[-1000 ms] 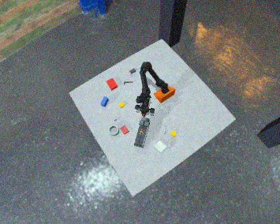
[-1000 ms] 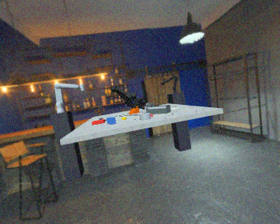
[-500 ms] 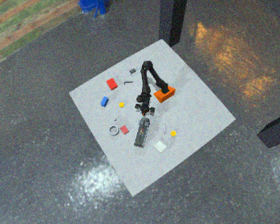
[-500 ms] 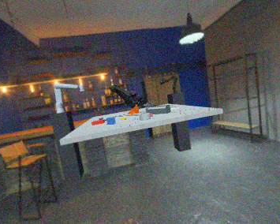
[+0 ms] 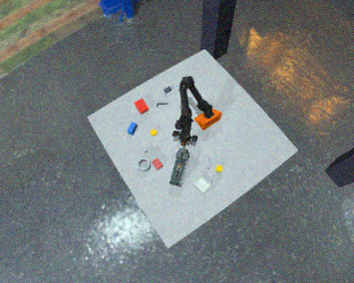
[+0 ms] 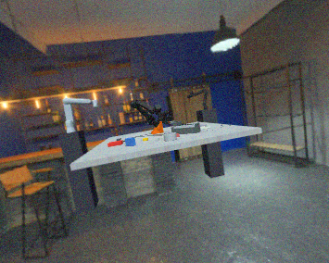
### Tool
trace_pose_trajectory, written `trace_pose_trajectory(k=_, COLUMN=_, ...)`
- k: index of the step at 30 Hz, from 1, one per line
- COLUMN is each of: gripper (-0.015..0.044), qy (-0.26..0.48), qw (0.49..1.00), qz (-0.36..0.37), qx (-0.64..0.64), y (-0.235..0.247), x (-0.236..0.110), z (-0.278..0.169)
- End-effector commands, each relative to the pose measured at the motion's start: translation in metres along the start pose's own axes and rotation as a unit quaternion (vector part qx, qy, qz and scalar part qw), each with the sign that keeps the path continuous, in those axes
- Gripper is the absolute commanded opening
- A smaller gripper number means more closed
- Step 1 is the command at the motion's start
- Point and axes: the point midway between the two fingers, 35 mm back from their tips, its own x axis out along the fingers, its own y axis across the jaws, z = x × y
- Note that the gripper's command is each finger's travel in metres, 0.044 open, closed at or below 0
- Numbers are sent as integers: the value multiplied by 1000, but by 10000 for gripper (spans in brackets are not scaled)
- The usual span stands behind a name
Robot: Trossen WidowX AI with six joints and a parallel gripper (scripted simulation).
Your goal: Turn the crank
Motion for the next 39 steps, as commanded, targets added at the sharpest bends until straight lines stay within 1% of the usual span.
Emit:
trace_pose_trajectory(k=1, gripper=0, qy=-4, qw=1000, qz=5, qx=-2, y=9, x=-3, z=3)
trace_pose_trajectory(k=39, gripper=0, qy=-4, qw=1000, qz=5, qx=-2, y=27, x=-1, z=1)
